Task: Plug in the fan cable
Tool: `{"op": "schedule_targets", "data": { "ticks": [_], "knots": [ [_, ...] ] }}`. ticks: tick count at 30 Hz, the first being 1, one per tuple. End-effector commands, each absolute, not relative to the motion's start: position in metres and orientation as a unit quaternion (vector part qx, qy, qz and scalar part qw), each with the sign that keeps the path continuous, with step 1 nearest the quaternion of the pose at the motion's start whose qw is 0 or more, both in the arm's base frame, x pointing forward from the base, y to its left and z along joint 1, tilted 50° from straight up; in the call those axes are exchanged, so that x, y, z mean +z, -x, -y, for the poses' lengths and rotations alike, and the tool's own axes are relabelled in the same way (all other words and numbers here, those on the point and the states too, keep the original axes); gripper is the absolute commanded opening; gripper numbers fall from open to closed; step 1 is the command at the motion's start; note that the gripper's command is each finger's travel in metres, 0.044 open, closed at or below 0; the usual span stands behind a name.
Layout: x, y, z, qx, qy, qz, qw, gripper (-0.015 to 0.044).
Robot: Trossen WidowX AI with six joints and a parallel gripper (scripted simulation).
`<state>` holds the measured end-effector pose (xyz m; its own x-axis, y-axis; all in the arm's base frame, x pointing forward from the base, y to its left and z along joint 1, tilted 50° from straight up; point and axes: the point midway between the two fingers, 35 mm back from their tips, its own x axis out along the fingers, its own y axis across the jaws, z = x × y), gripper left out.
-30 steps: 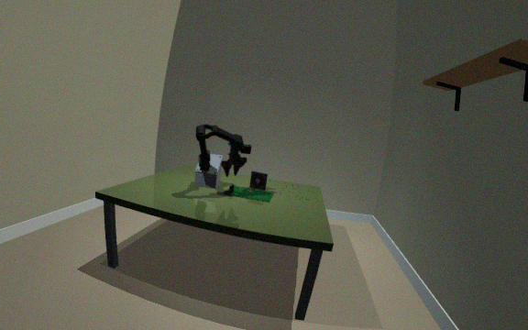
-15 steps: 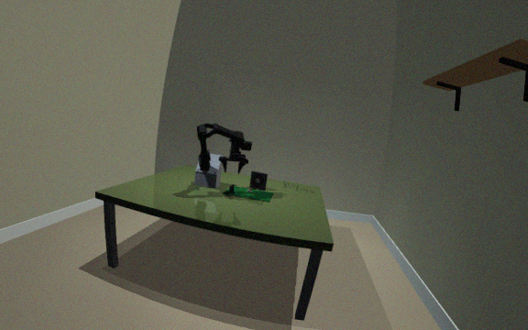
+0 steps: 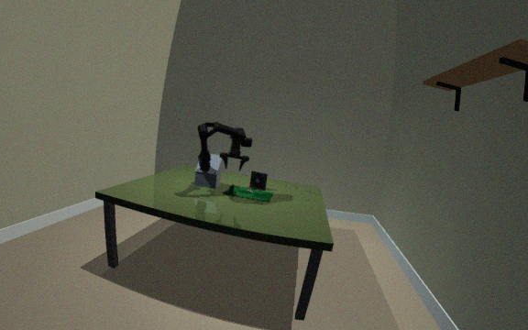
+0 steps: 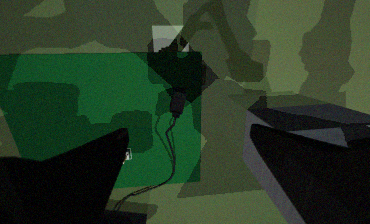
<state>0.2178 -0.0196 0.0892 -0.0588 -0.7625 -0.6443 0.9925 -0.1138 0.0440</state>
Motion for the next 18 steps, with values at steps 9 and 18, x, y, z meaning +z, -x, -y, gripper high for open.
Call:
{"op": "schedule_targets", "data": {
  "ticks": [9, 18],
  "knots": [
    [0.094, -0.221, 0.01, -0.713, -0.342, -0.138, 0.596, 0.044],
    [0.042, -0.221, 0.068, -0.711, -0.344, -0.14, 0.597, 0.044]
  ]
}}
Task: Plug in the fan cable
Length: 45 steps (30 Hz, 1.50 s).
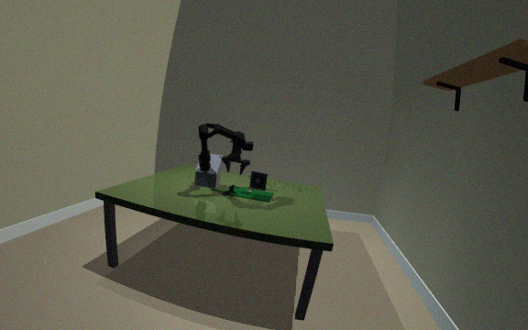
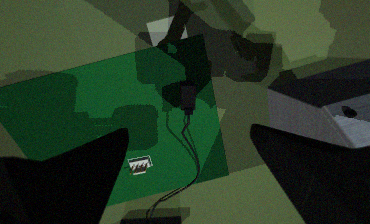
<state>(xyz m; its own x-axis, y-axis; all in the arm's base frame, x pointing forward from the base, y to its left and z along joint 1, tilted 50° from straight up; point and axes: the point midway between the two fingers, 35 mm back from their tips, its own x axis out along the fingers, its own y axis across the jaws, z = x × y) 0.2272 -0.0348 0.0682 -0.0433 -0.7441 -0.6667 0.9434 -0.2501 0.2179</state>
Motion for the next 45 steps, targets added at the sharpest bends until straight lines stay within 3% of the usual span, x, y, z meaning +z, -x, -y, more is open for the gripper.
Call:
{"op": "schedule_targets", "data": {
  "ticks": [1, 45],
  "knots": [
    [0.035, -0.218, 0.079, -0.712, -0.343, -0.138, 0.597, 0.044],
    [-0.003, -0.212, 0.125, -0.713, -0.34, -0.136, 0.598, 0.044]
  ]
}}
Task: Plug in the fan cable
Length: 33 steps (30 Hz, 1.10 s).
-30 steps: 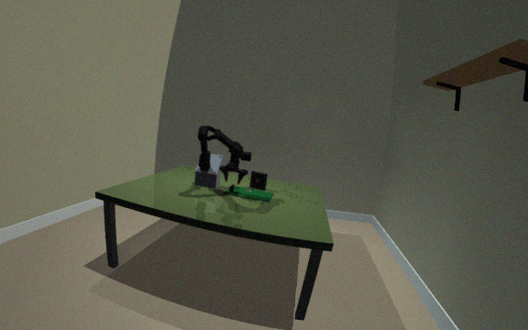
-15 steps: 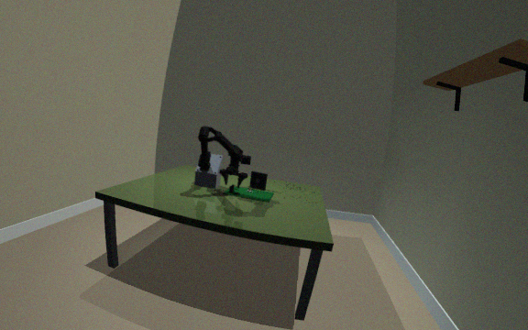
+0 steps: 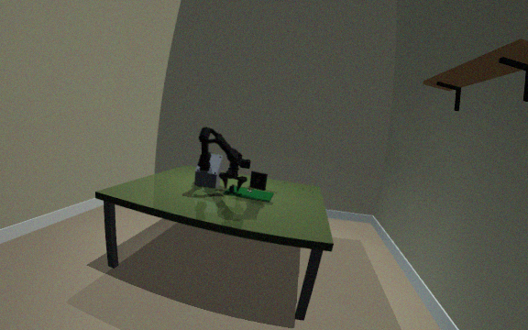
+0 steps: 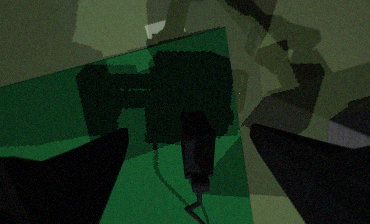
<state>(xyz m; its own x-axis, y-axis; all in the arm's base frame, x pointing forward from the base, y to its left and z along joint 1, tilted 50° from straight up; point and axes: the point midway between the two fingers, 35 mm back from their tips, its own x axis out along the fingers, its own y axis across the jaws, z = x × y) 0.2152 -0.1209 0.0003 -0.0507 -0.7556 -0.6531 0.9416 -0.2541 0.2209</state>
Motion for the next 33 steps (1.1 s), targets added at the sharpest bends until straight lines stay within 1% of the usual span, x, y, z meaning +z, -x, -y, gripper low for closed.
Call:
{"op": "schedule_targets", "data": {
  "ticks": [1, 4, 21, 25, 30, 33],
  "knots": [
    [-0.003, -0.212, 0.125, -0.713, -0.34, -0.136, 0.598, 0.044],
    [-0.003, -0.212, 0.125, -0.713, -0.34, -0.136, 0.598, 0.044],
    [-0.002, -0.214, 0.124, -0.713, -0.345, -0.134, 0.596, 0.0],
    [-0.001, -0.215, 0.122, -0.713, -0.345, -0.135, 0.596, 0.0],
    [0.029, -0.217, 0.087, -0.713, -0.342, -0.137, 0.597, 0.0],
    [0.03, -0.217, 0.085, -0.713, -0.341, -0.136, 0.597, 0.0]
  ]
}}
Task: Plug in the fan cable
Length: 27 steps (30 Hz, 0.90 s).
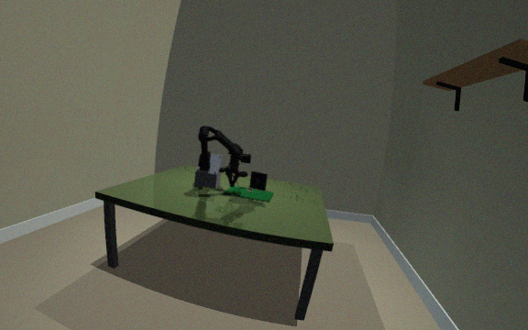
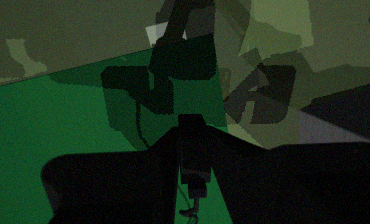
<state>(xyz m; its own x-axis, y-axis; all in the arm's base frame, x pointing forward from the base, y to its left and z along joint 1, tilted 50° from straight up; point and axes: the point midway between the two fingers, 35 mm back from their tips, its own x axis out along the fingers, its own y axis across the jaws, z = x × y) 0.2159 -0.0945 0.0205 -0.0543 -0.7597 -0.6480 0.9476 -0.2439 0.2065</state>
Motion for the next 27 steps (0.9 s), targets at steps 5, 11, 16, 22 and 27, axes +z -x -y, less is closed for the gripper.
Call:
{"op": "schedule_targets", "data": {
  "ticks": [5, 11, 16, 22, 27],
  "knots": [
    [0.028, -0.221, 0.084, -0.709, -0.326, -0.155, 0.606, 0.0],
    [0.023, -0.237, 0.078, -0.689, -0.261, -0.228, 0.637, 0.0],
    [0.018, -0.25, 0.073, -0.666, -0.206, -0.287, 0.657, 0.0],
    [0.01, -0.265, 0.067, -0.632, -0.137, -0.355, 0.675, 0.0],
    [0.003, -0.277, 0.061, -0.599, -0.078, -0.409, 0.684, 0.0]
  ]
}}
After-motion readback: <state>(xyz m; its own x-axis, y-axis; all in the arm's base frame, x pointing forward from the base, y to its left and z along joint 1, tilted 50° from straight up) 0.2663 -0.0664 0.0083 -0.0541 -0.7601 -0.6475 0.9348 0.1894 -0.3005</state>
